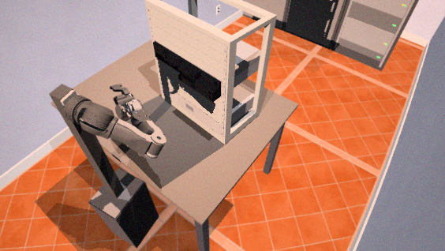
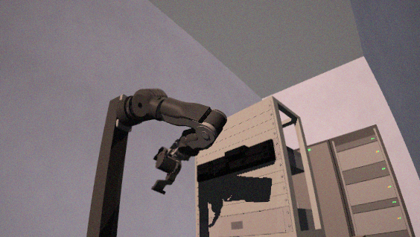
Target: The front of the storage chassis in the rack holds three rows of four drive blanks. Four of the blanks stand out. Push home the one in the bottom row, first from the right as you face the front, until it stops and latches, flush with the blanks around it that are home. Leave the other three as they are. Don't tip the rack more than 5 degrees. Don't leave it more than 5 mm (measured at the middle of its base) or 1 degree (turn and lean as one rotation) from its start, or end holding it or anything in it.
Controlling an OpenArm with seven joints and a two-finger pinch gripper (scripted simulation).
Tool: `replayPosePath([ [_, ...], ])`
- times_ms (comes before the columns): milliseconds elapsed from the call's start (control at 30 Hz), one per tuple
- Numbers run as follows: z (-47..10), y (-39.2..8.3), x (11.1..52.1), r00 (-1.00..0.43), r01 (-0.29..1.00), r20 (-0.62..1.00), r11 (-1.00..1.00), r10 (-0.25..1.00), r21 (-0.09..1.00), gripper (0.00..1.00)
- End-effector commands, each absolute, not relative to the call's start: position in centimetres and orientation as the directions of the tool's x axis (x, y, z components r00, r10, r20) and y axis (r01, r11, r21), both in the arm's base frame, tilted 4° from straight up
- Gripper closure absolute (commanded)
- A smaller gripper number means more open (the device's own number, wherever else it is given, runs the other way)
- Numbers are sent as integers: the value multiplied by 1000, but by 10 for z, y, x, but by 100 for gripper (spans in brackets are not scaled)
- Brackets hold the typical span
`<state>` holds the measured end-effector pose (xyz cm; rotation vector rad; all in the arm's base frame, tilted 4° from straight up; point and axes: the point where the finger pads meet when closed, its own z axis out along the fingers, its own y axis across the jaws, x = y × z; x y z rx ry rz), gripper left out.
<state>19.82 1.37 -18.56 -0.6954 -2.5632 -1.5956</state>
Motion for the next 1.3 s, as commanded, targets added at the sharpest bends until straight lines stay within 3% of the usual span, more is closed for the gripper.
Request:
replayPosePath([
  [0,-177,15,208,-897,364,229,335,379,869,0],
  [467,-128,-13,266,-769,203,55,162,636,966,0],
  [900,-95,-94,305,-419,80,-12,50,908,996,0],
  [1267,-90,-158,306,-140,46,-24,31,990,998,0],
])
